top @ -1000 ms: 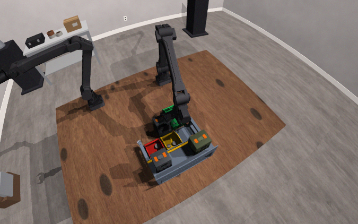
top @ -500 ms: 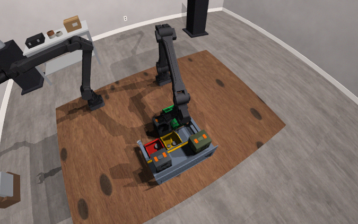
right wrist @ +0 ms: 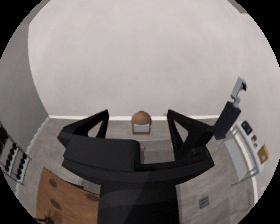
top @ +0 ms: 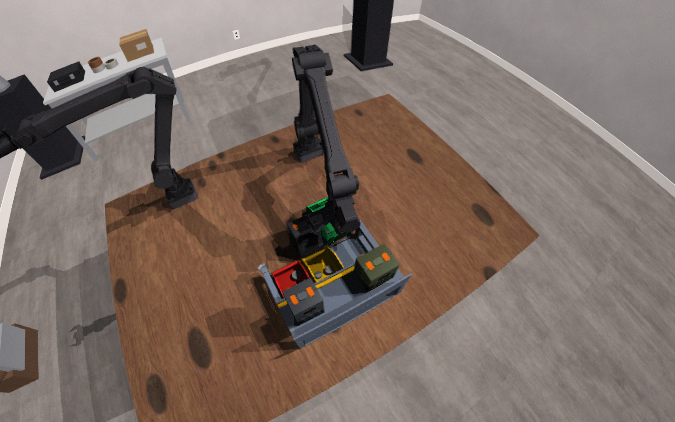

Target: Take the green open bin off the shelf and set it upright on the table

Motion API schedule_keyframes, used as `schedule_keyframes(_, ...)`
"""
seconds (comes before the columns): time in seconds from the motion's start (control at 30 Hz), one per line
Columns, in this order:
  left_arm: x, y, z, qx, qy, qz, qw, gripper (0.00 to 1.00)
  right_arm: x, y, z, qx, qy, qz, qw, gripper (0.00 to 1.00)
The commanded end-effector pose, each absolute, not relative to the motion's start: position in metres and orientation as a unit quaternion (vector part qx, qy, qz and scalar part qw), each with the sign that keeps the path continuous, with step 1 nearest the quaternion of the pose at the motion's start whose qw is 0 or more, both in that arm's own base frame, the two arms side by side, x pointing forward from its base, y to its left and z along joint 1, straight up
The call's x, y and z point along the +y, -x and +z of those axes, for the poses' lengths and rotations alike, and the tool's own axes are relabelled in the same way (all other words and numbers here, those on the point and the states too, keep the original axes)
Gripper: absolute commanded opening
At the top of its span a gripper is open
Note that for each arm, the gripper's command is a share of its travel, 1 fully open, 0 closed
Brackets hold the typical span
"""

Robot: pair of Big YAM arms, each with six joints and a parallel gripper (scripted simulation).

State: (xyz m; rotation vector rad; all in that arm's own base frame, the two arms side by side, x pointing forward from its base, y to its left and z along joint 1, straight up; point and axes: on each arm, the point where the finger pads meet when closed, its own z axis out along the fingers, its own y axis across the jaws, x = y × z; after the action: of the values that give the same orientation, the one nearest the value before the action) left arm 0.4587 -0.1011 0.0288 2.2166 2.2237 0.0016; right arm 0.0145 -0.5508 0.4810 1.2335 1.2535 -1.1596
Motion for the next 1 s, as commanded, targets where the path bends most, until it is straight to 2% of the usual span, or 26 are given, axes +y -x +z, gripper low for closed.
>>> schedule_keyframes(0.0, -0.105, -0.458, 0.024, 0.703, -0.711, 0.0, 0.001, 0.43, -0.545, -0.009, 0.501, 0.504, -0.496, -0.496, 0.504, 1.0)
schedule_keyframes(0.97, -0.105, -0.461, 0.045, 0.703, -0.711, 0.006, 0.01, 0.43, -0.545, -0.009, 0.501, 0.504, -0.496, -0.496, 0.504, 1.0)
